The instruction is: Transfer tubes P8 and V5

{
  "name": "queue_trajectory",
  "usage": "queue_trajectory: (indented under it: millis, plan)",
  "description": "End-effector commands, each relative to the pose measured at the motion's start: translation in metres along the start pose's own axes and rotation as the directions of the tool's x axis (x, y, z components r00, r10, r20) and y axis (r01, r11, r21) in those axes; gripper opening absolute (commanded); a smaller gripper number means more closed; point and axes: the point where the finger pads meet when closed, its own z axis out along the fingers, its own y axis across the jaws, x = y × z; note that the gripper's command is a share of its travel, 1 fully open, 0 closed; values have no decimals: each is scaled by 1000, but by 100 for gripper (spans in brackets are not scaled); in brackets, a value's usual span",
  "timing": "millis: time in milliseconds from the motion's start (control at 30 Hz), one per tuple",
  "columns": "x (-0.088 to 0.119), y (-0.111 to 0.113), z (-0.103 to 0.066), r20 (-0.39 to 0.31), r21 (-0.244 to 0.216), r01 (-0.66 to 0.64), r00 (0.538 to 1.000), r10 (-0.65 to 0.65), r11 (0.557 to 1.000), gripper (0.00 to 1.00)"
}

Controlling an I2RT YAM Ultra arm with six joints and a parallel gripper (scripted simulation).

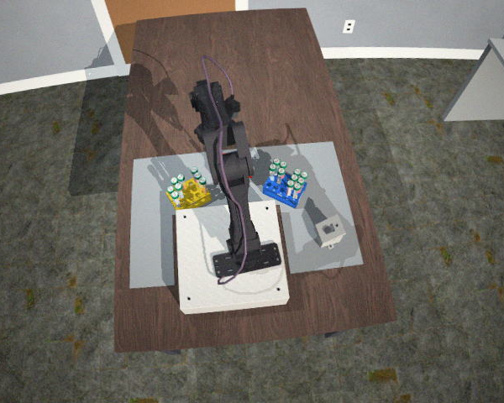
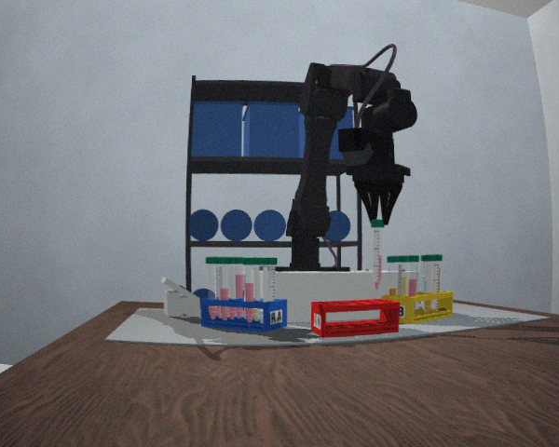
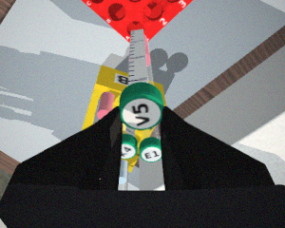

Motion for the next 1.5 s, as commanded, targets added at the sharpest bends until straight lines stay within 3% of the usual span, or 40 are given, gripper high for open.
queue_trajectory:
  millis: [0,833,1333,1367,1467]
  plan:
    - [5,1,-11,32,-37,6,999,-4,999,0]
    - [28,-26,-9,31,-37,2,1000,0,999,0]
    - [2,-66,-9,35,-31,-1,999,2,1000,0]
    - [-5,-63,-17,56,-57,1,998,2,998,0]
    - [-3,-79,-8,28,-27,-1,1000,2,1000,0]
